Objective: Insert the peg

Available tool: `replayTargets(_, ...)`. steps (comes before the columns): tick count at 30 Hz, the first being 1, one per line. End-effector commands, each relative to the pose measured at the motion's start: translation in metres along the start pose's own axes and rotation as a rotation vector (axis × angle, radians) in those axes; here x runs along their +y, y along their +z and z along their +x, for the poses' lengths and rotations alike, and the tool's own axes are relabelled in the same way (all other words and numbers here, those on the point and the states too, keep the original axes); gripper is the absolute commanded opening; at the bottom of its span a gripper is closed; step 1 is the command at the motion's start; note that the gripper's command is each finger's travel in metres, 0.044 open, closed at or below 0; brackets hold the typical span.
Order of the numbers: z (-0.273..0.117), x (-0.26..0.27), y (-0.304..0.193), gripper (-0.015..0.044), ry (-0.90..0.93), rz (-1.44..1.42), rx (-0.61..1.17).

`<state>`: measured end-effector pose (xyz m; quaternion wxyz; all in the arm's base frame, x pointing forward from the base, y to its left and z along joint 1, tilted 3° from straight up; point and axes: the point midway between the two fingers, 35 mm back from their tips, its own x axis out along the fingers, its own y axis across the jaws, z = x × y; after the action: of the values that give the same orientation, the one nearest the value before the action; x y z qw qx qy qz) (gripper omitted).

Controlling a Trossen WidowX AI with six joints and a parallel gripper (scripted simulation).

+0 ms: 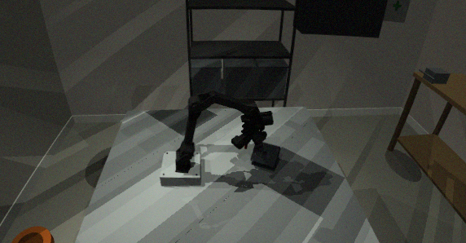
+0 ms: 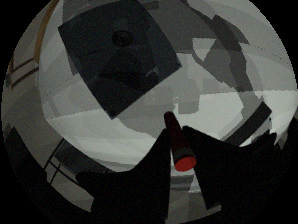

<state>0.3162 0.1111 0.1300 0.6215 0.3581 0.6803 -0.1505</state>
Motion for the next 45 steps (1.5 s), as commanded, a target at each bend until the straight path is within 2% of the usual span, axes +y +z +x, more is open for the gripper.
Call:
replayTargets(1, -0.002, -0.001, 0.004, 0.0, 0.014, 0.039, 0.014)
replayTargets(45, -0.029, -0.012, 0.047, 0.0, 0.186, 0.399, 0.124)
